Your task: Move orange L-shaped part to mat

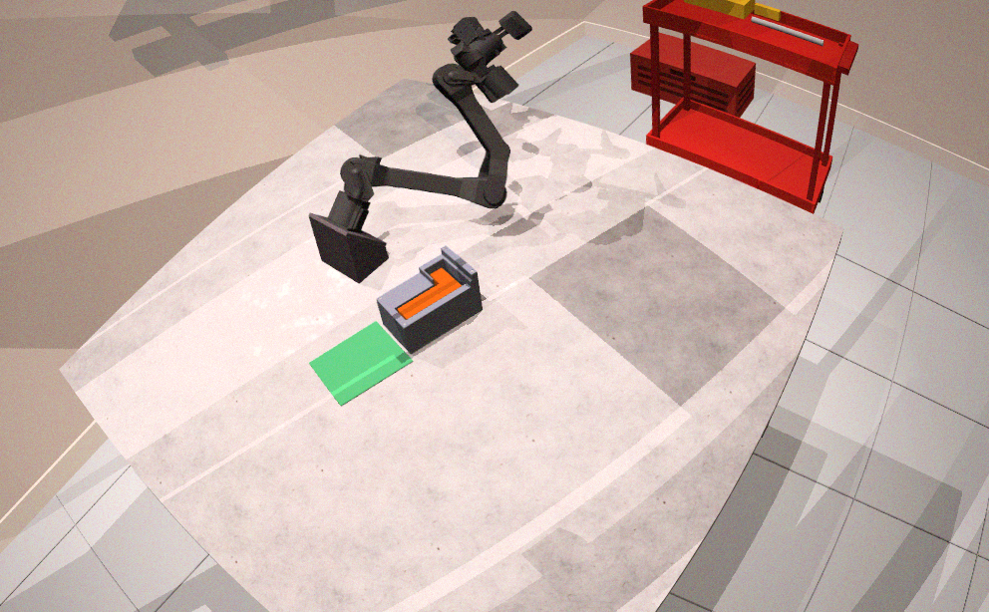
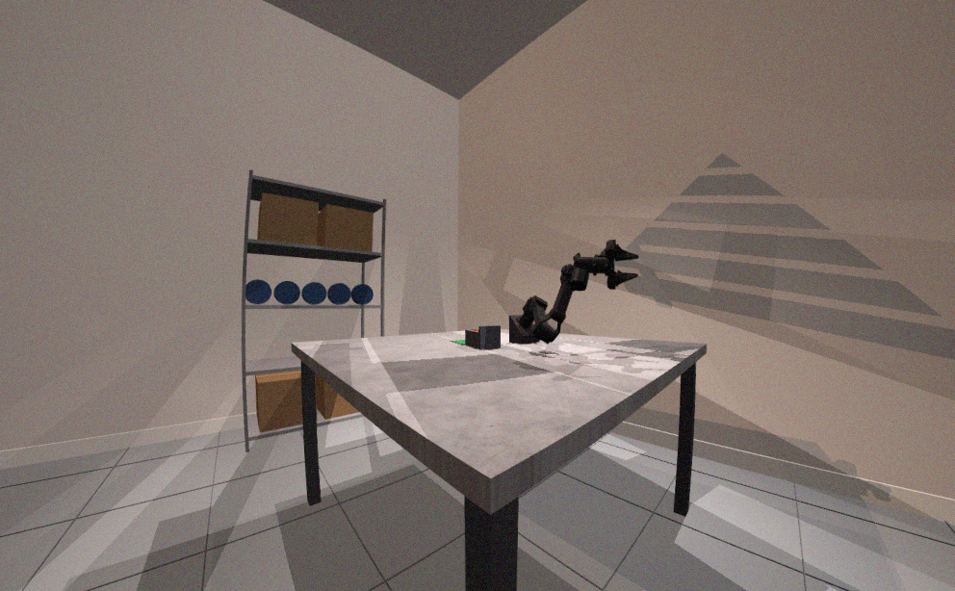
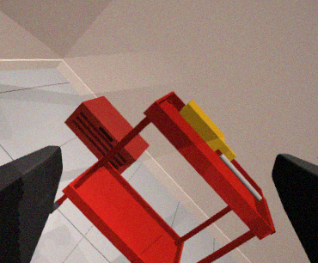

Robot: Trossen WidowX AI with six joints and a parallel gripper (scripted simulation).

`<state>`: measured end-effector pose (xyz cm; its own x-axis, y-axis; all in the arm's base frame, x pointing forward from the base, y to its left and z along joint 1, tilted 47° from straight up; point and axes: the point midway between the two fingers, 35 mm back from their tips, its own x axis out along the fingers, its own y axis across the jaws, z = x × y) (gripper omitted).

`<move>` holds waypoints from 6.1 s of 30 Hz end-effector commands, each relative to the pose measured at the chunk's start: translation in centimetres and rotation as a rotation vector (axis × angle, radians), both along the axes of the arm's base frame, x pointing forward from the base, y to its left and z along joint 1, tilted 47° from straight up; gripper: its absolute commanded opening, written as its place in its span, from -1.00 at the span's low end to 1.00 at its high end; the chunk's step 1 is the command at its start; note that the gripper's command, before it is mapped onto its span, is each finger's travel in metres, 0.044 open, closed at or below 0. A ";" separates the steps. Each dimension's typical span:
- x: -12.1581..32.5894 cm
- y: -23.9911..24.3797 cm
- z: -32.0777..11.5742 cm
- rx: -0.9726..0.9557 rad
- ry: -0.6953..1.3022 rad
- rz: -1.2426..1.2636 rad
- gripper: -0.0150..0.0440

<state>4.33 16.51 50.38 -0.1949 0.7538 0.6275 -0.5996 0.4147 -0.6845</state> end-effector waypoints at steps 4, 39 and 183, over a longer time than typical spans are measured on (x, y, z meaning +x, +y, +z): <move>-2.4 -2.0 1.9 0.156 -0.123 -0.033 0.51; -2.5 -51.7 -15.6 2.309 0.777 -1.143 0.12; 19.9 -25.5 -40.9 -0.289 2.931 -0.183 0.12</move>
